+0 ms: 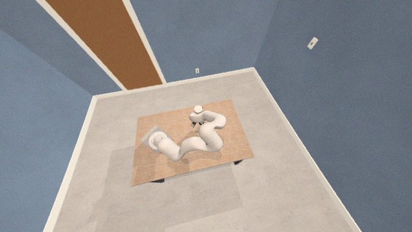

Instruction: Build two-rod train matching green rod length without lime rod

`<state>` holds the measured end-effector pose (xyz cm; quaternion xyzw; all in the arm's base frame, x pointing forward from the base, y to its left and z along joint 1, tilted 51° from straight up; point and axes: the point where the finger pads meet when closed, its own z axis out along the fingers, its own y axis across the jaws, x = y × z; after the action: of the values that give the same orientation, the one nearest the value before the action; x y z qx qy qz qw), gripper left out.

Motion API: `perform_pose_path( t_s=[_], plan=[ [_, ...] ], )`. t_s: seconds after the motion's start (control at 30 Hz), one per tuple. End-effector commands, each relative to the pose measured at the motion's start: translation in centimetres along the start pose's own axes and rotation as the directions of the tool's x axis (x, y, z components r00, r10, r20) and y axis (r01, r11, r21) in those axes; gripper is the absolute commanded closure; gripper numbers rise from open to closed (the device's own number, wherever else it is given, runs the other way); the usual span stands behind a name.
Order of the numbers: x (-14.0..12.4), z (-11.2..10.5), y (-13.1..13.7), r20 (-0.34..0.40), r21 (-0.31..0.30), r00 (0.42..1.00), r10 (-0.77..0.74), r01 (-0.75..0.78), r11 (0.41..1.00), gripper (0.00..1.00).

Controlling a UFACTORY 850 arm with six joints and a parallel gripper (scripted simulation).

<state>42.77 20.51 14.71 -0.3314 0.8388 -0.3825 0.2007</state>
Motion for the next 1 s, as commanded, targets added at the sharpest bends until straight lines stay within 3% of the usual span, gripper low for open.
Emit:
perform_pose_path(
  t_s=[0.0,0.4,0.73,0.97],
  plan=[
    [0.0,0.0,0.0,0.001,0.000,1.000,0.001,-0.001,1.000,0.96],
    [0.0,0.6,0.0,0.002,0.000,1.000,0.001,-0.001,1.000,0.96],
    [0.0,3.4,0.0,0.002,0.000,1.000,0.001,-0.001,1.000,0.96],
    [0.0,6.5,0.1,0.002,0.000,1.000,0.001,-0.001,1.000,0.96]
  ],
)
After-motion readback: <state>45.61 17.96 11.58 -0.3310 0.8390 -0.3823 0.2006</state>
